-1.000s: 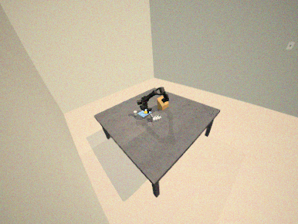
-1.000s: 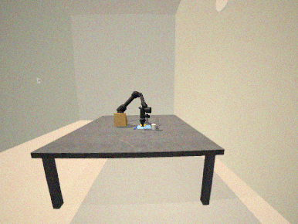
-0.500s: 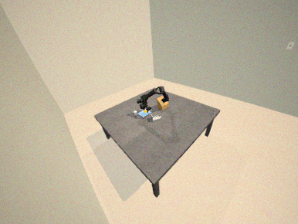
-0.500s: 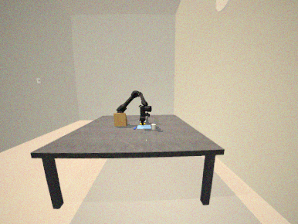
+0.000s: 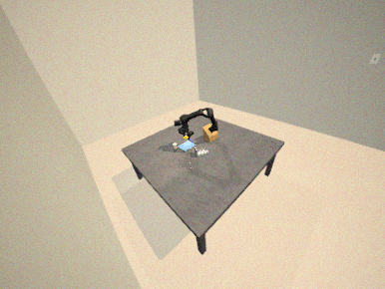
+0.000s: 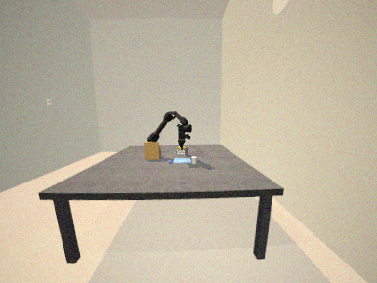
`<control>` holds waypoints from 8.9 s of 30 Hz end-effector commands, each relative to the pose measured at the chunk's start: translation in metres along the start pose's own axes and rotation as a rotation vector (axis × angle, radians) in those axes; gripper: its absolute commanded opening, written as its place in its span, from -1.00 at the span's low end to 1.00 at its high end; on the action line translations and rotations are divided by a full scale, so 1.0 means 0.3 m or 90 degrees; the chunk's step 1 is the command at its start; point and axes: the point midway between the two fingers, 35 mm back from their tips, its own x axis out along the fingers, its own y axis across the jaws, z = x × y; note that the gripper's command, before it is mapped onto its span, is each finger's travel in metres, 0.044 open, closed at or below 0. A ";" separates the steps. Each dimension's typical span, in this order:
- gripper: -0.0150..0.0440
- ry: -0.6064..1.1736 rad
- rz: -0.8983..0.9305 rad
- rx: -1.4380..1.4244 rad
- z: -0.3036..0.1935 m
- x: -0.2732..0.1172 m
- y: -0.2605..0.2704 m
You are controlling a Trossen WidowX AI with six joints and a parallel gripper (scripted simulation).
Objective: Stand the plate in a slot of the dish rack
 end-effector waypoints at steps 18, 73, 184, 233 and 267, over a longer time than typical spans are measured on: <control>-0.49 0.000 -0.003 0.018 0.002 -0.254 0.022; -0.49 0.008 0.019 1.216 -0.277 -0.252 0.780; -0.49 -0.873 -0.259 0.283 -0.323 0.128 0.768; -0.49 -0.920 -0.168 0.246 -0.237 0.232 0.780; -0.49 -0.923 -0.145 0.258 -0.214 0.279 0.754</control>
